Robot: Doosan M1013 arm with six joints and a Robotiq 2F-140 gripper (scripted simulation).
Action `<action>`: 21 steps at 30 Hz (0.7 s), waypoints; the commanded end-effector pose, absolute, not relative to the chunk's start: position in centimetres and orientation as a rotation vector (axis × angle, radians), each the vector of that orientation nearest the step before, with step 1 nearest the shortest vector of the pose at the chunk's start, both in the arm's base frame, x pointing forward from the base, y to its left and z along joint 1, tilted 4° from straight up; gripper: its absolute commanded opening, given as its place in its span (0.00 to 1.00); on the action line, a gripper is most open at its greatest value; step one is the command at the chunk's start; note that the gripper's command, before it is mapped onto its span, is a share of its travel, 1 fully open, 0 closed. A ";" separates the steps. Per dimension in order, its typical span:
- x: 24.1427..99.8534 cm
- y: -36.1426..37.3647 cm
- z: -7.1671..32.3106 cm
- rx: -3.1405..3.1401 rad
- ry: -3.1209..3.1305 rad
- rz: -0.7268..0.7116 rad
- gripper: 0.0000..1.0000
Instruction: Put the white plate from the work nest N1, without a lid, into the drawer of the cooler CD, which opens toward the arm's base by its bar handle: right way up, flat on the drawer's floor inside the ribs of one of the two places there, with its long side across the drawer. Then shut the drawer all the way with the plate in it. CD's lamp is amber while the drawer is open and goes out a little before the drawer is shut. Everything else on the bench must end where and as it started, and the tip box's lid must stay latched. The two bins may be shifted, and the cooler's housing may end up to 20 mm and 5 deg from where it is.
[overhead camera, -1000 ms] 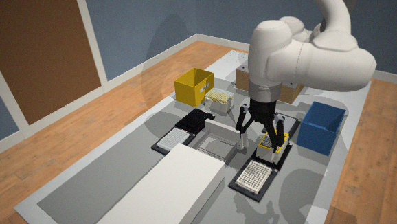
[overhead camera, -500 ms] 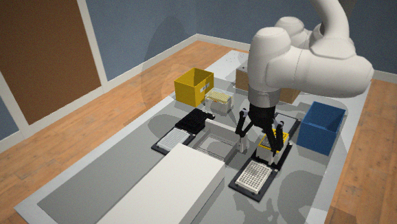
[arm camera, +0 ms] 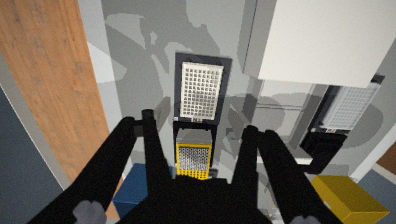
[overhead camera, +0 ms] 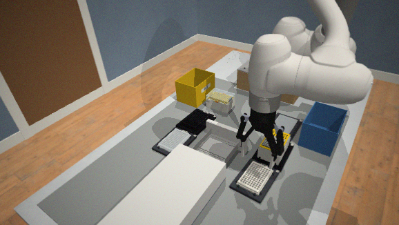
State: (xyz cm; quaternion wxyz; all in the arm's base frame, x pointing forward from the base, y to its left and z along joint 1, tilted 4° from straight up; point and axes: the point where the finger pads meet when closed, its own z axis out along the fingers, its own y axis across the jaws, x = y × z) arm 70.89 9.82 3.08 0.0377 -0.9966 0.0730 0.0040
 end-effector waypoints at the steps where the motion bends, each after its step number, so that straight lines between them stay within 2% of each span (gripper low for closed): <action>1: 70.9 9.8 2.7 -3.058 0.224 0.012 0.66; 21: 70.9 10.0 0.3 -3.058 0.224 0.012 0.66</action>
